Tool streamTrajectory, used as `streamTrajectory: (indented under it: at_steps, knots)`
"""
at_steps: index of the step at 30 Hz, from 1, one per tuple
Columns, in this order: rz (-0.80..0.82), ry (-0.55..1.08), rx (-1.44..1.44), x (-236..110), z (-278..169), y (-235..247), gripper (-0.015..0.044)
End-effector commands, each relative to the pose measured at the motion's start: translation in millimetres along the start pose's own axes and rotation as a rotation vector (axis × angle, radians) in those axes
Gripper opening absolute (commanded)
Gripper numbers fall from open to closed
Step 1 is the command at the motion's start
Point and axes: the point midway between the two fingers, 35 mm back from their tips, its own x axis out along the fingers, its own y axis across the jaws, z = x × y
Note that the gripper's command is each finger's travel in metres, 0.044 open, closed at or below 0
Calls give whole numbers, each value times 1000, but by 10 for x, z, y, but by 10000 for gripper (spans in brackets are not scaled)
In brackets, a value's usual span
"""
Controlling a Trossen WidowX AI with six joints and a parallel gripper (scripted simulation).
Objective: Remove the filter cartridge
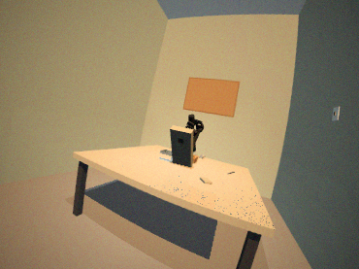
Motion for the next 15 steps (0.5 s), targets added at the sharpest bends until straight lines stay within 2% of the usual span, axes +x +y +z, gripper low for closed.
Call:
streamTrajectory:
  at_steps: [1,15]
  knots:
    - [8,0,4,77,4,22,115]
    - [8,0,4,146,8,37,115]
